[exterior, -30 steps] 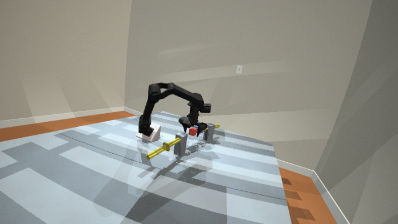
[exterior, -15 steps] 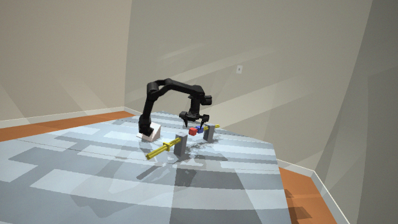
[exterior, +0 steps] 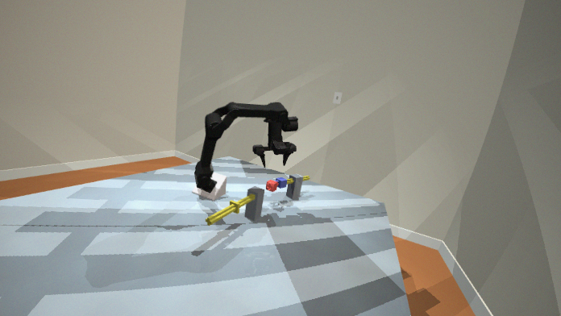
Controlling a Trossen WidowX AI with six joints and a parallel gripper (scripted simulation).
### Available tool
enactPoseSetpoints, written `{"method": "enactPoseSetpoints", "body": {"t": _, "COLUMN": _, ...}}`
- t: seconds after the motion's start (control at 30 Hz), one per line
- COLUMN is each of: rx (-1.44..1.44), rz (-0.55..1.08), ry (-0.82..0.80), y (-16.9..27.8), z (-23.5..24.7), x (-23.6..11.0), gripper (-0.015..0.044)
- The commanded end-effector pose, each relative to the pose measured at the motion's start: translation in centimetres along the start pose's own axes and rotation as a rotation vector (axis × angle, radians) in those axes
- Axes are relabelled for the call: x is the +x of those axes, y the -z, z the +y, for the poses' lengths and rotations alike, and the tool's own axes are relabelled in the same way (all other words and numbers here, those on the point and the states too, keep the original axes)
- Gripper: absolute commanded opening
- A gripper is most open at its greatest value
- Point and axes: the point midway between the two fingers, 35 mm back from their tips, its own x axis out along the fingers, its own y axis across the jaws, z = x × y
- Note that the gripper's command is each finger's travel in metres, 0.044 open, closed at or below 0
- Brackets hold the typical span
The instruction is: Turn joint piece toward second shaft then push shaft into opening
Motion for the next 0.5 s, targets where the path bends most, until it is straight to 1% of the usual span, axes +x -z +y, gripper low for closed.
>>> {"method": "enactPoseSetpoints", "body": {"t": 0.0, "rx": -0.113, "rz": 0.003, "ry": -0.019, "y": 0.2, "z": 0.0, "x": -1.7, "gripper": 0.044}}
{"method": "enactPoseSetpoints", "body": {"t": 0.1, "rx": -0.165, "rz": 0.002, "ry": -0.026, "y": 0.2, "z": -0.1, "x": -2.4, "gripper": 0.044}}
{"method": "enactPoseSetpoints", "body": {"t": 0.3, "rx": -0.146, "rz": 0.0, "ry": -0.025, "y": 0.3, "z": -0.1, "x": -2.3, "gripper": 0.044}}
{"method": "enactPoseSetpoints", "body": {"t": 0.47, "rx": -0.005, "rz": 0.048, "ry": -0.033, "y": -0.8, "z": -0.8, "x": -1.4, "gripper": 0.044}}
